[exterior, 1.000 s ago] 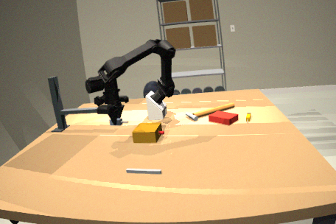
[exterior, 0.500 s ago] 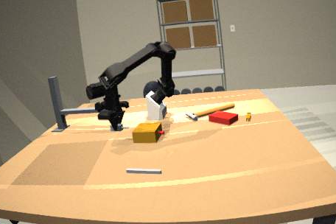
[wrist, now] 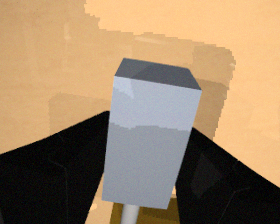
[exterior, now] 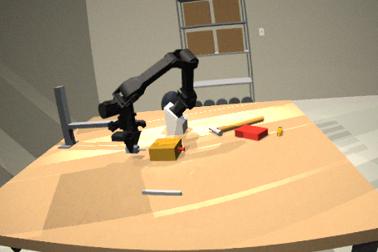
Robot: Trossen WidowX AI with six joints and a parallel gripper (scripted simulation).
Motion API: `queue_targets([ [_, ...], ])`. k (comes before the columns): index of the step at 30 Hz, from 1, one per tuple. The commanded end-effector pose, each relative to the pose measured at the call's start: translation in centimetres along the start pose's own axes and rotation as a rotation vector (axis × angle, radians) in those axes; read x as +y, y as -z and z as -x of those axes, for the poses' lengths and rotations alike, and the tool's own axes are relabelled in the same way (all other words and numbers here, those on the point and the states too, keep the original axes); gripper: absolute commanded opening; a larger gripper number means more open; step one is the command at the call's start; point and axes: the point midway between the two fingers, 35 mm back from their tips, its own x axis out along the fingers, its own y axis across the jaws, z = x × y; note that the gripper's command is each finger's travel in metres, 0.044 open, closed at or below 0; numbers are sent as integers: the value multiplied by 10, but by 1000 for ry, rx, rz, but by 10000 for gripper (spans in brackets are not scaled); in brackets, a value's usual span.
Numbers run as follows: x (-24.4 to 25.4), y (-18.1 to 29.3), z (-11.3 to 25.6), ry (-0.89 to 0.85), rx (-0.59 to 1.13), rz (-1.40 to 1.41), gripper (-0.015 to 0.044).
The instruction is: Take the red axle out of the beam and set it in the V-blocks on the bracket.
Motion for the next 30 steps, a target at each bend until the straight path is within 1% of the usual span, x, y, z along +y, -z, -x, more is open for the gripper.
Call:
queue_targets([
  [1,-3,1,-10,10,8,-8,0],
  [11,-5,2,-25,10,10,-8,0],
  [18,-5,2,-26,10,10,-8,0],
  [30,-3,2,-24,6,5,-1,315],
])
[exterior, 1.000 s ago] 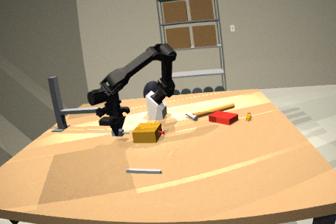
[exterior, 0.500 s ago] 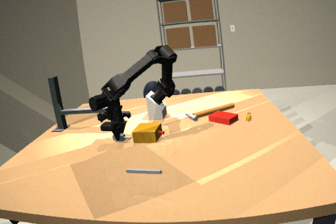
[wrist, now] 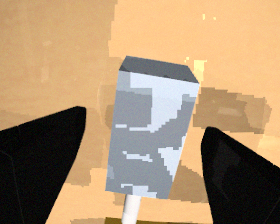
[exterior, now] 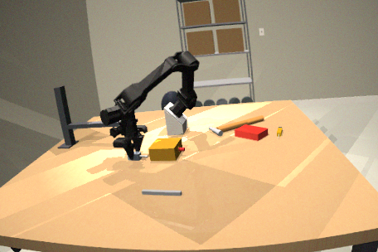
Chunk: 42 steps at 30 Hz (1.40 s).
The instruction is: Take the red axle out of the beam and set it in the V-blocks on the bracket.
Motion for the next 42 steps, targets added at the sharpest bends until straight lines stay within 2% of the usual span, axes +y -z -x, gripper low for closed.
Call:
queue_targets([
  [1,0,0,2,2,2,-2,341],
  [5,0,0,14,4,3,-5,440],
  [28,1,-1,65,4,0,-6,440],
  [29,0,2,58,6,5,-14,440],
  [32,0,24,60,5,1,-6,440],
  [42,-33,161,61,5,2,56,440],
])
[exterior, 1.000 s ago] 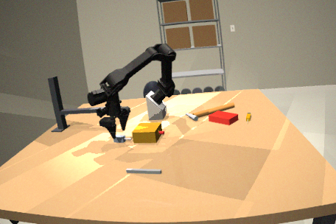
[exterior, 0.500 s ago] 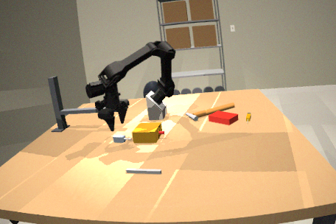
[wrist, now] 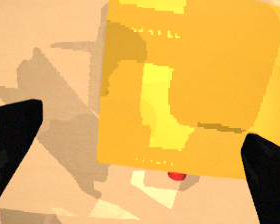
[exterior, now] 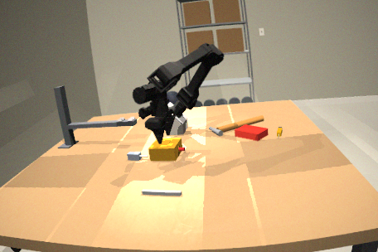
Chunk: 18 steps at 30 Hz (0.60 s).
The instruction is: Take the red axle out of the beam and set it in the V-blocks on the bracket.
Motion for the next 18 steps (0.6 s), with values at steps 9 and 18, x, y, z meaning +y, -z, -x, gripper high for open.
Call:
queue_targets([
  [9,-32,65,-6,12,21,26,440],
  [18,-31,65,-19,11,20,26,440],
])
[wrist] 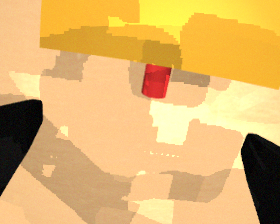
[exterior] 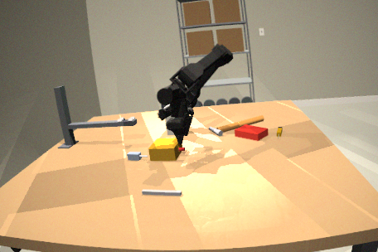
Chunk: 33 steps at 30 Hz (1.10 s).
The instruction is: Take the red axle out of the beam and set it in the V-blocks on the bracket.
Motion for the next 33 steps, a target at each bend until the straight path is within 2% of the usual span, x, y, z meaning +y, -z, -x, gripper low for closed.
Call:
queue_targets([
  [1,-2,1,-8,8,4,-5,440],
  [22,-4,2,-42,8,7,-5,440],
  [33,-4,2,-43,8,8,-5,440],
])
